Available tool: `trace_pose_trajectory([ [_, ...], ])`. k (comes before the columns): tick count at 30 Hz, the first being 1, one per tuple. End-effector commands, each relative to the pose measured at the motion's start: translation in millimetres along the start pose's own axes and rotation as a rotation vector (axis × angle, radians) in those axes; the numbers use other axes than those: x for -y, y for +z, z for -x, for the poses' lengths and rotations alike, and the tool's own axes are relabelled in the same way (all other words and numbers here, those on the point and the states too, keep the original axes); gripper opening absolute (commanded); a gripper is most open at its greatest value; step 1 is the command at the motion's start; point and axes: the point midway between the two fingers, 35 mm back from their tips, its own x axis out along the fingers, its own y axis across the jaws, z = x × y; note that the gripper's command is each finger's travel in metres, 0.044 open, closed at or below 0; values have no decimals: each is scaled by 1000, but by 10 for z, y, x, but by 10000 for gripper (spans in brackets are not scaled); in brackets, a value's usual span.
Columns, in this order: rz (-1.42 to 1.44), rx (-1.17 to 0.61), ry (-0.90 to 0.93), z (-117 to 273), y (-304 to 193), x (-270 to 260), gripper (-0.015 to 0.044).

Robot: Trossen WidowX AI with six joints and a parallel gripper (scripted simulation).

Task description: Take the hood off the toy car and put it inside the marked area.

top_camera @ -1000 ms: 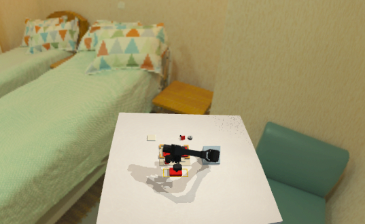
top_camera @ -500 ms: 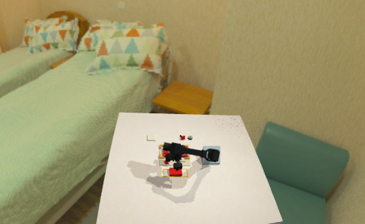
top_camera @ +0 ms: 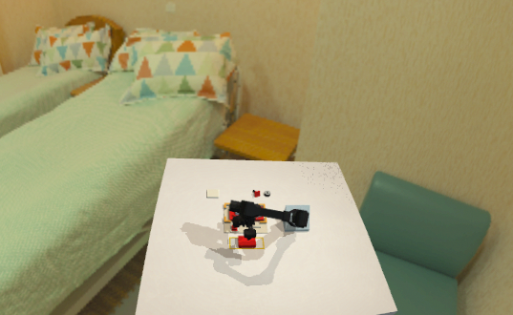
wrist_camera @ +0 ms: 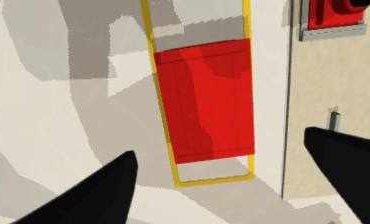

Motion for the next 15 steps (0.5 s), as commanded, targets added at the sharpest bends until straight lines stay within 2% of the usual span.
trace_pose_trajectory([
  [1,4,1,-3,8,-1,4,440],
  [15,4,1,-3,8,-1,4,440],
])
